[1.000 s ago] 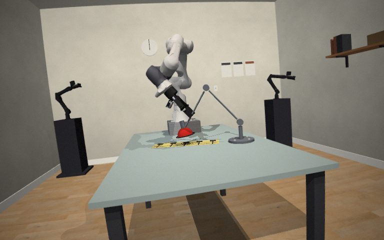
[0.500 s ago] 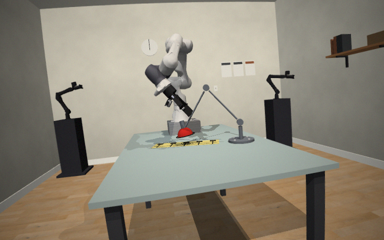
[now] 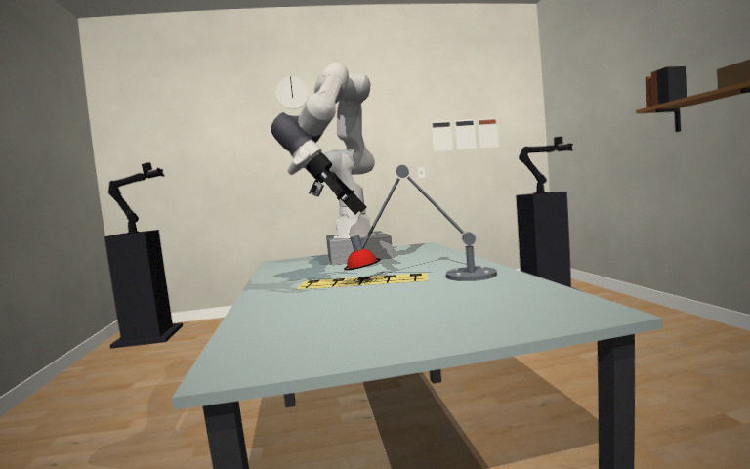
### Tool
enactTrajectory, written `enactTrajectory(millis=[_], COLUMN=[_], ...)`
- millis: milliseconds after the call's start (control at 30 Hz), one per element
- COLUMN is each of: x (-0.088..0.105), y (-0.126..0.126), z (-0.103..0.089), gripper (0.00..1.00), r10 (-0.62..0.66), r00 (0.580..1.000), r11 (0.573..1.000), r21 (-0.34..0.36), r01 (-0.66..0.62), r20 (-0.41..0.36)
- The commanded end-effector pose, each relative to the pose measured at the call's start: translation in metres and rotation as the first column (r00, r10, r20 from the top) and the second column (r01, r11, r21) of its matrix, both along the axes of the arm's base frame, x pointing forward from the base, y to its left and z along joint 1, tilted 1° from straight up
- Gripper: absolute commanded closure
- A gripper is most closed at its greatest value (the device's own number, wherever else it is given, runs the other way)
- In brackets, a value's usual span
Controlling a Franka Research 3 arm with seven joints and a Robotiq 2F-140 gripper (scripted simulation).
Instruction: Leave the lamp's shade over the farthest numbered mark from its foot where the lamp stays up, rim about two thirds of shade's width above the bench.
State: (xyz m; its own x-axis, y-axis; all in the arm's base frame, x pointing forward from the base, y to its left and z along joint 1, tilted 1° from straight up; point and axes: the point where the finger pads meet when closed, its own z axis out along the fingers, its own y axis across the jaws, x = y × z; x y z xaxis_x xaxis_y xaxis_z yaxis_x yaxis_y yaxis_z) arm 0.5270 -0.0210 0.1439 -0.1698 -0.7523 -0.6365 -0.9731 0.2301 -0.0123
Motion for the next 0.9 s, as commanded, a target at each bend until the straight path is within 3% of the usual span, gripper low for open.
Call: enactTrajectory(millis=[0, 367, 867], x=[-0.005, -0.009, -0.005], y=[-0.007, -0.035, -0.035], z=[0.011, 0.045, 0.042], gripper=[0.00, 0.00, 0.00], r10=[-0.008, -0.003, 0.000], r00=[1.000, 1.000, 1.000], r11=[1.000, 1.000, 1.000], r21=[0.005, 0.001, -0.005], r01=[0.008, 0.003, 0.000], r20=[-0.018, 0.002, 0.021])
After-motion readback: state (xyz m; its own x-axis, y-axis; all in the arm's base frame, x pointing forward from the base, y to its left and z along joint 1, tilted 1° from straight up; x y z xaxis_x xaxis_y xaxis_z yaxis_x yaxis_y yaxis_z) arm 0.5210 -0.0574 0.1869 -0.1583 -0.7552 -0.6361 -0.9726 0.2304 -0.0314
